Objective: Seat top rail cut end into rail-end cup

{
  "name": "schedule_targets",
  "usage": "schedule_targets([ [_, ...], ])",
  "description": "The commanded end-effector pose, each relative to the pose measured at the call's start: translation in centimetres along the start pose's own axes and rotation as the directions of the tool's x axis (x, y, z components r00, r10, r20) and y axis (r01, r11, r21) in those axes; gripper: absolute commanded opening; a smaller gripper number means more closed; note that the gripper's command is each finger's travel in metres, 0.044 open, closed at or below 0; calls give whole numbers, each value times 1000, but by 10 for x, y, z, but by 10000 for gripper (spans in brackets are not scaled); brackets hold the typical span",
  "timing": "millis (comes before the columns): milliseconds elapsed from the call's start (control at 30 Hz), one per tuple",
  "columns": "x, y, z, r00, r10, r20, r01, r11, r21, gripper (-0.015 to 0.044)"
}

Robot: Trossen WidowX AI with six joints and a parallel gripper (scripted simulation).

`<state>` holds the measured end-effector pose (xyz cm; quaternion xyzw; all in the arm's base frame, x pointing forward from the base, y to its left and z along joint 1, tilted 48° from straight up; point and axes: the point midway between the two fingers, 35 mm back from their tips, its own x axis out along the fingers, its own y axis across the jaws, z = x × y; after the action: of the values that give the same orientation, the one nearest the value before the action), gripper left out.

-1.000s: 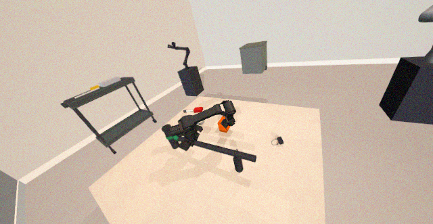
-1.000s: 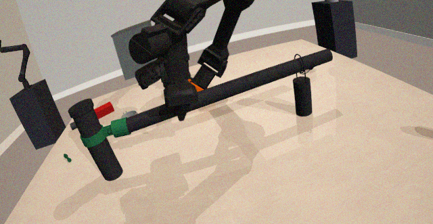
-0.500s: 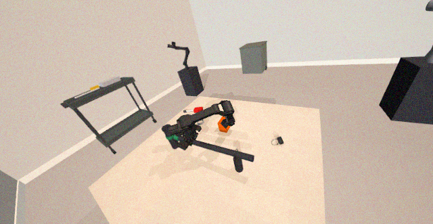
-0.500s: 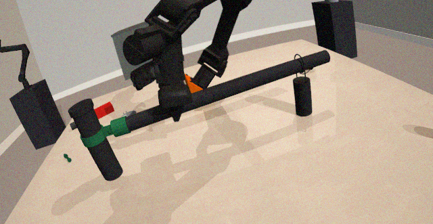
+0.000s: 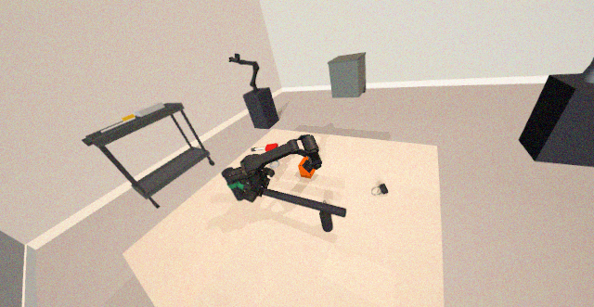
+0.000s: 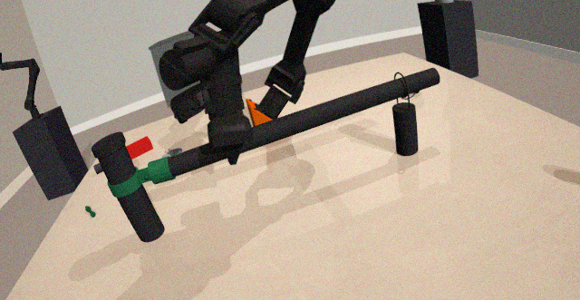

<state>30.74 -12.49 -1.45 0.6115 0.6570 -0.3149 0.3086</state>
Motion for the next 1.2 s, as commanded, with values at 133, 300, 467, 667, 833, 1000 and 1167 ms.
schedule_targets([
  [133,-8,2,13,999,19,29,-19,1000,2,0],
  [300,-9,1,13,999,19,29,-19,1000,2,0],
  [467,-9,0,14,999,19,29,-19,1000,2,0],
  [667,-7,-1,16,999,19,29,-19,1000,2,0],
  [833,-5,-3,18,999,19,29,-19,1000,2,0],
  [1000,-1,0,10,1000,12,8,-12,1000,0,0],
  [1167,-1,0,10,1000,12,8,-12,1000,0,0],
])
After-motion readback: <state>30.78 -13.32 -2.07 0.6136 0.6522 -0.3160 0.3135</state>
